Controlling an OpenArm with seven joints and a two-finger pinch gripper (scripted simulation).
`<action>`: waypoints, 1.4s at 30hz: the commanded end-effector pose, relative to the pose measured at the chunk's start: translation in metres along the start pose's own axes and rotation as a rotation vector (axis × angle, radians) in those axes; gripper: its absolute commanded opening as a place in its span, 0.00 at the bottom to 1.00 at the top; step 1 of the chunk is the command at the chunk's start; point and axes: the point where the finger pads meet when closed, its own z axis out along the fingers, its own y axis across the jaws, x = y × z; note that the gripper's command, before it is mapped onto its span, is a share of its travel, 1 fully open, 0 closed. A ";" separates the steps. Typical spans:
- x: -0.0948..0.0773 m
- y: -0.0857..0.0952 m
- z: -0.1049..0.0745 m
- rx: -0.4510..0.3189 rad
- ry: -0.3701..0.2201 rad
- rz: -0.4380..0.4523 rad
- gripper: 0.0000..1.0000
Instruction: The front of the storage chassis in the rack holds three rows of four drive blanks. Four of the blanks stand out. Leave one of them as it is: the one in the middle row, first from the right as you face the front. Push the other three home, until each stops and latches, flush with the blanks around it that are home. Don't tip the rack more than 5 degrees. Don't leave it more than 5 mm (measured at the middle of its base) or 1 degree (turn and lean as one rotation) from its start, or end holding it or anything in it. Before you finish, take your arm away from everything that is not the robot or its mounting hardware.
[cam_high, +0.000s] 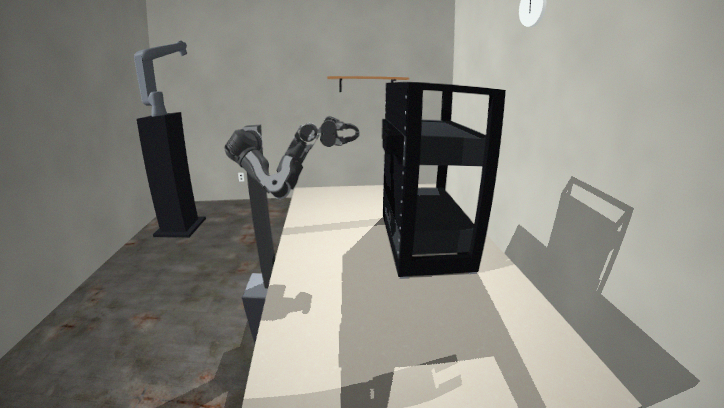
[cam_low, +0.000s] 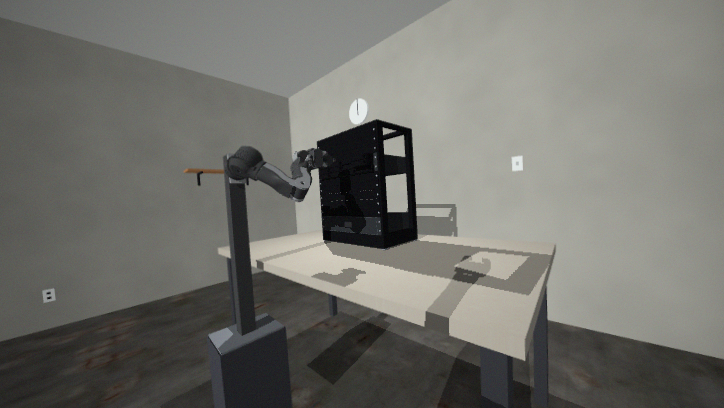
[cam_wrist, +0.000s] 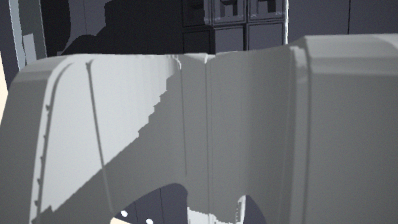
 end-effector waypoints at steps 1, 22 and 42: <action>0.000 0.006 -0.002 -0.028 0.008 0.001 0.00; 0.001 0.006 0.081 -0.022 0.009 0.001 0.00; 0.001 0.008 0.092 -0.025 0.010 0.001 0.00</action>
